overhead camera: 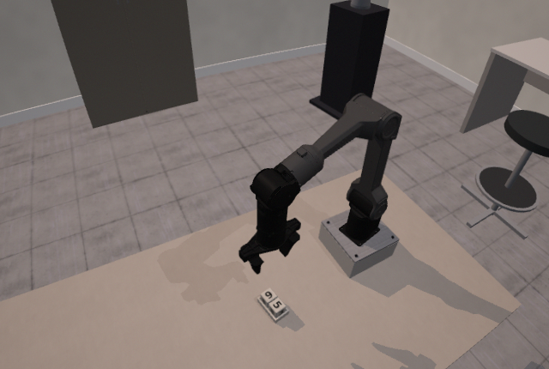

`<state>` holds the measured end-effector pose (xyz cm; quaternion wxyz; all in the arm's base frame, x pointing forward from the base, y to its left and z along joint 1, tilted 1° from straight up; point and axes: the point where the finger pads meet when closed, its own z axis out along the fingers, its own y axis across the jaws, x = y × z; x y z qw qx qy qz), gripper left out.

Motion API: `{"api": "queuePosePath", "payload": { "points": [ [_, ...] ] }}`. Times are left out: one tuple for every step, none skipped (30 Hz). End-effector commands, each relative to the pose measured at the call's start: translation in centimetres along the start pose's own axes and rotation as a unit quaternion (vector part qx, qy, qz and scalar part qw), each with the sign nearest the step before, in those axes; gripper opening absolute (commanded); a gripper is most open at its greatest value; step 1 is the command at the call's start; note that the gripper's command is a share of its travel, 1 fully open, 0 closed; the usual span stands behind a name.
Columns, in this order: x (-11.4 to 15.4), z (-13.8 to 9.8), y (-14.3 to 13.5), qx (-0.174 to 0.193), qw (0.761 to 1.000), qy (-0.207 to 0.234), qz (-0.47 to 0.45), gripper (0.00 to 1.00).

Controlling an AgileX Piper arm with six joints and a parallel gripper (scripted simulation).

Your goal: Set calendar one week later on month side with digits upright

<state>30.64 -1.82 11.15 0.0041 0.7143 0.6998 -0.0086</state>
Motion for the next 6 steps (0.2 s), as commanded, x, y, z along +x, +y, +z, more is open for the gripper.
{"api": "queuePosePath", "payload": {
  "points": [
    [0.02, -0.08, 0.00, -0.001, 1.000, 0.000, 0.000, 1.00],
    [0.02, -0.08, 0.00, -0.001, 1.000, 0.000, 0.000, 1.00],
    [0.02, -0.08, 0.00, -0.001, 1.000, 0.000, 0.000, 1.00],
    [0.02, -0.08, 0.00, -0.001, 1.000, 0.000, 0.000, 1.00],
    [0.02, -0.08, 0.00, -0.001, 1.000, 0.000, 0.000, 1.00],
    [0.02, -0.08, 0.00, -0.001, 1.000, 0.000, 0.000, 1.00]
  ]
}}
